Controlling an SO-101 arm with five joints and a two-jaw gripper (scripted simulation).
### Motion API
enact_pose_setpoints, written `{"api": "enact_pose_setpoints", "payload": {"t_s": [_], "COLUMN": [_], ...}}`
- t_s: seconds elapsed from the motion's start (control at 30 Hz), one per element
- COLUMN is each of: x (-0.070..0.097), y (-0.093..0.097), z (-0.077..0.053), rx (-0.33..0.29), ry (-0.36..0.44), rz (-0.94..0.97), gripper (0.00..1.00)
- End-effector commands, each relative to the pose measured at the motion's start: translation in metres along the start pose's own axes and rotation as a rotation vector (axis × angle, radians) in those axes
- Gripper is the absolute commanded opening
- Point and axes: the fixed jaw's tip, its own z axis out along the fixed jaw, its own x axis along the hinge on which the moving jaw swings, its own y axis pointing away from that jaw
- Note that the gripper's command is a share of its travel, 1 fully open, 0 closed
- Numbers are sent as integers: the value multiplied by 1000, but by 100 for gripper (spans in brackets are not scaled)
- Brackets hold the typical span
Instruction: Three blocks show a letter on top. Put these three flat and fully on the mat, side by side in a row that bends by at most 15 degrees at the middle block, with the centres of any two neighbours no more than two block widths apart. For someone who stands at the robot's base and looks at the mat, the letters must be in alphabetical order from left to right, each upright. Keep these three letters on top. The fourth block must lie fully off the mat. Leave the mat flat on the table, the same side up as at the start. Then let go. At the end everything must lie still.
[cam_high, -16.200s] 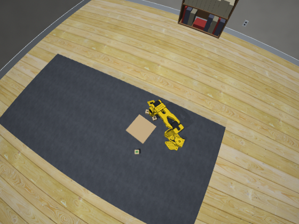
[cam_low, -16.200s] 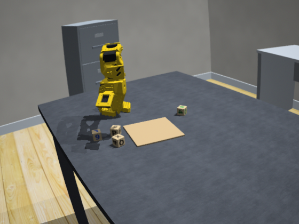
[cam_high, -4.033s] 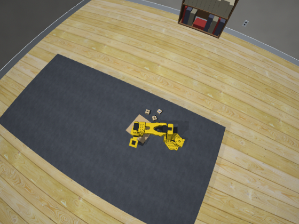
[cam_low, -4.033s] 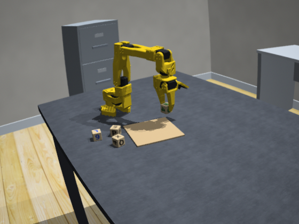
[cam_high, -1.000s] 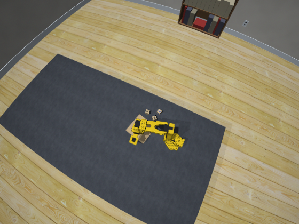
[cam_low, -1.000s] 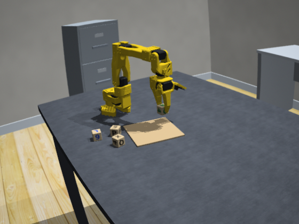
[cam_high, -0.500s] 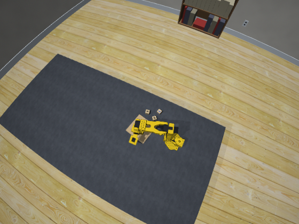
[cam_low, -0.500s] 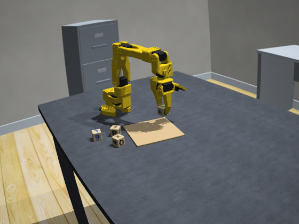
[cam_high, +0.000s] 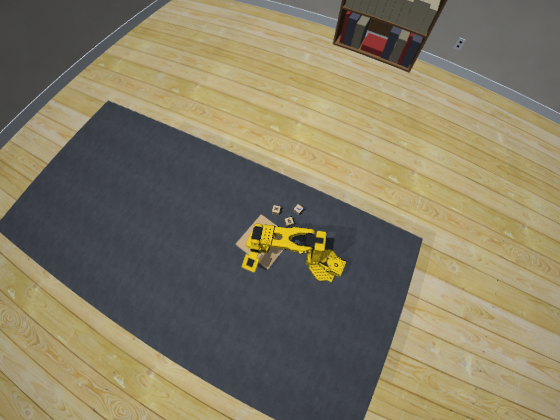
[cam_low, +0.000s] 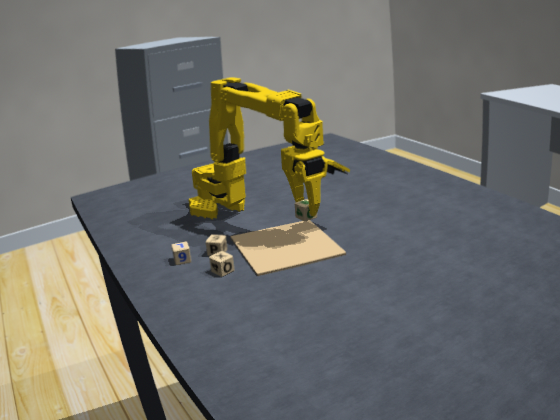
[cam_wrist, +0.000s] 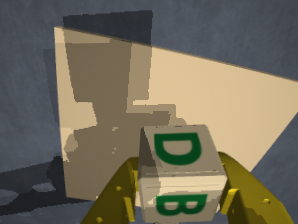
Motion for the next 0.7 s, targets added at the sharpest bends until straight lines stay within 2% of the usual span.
{"api": "enact_pose_setpoints", "payload": {"t_s": [0.0,0.67], "x": [-3,-3], "y": [-8,-8], "z": [-11,-5], "rx": [85,85], "ry": [-21,-21], "rz": [-1,-1], "gripper": [0,0]}}
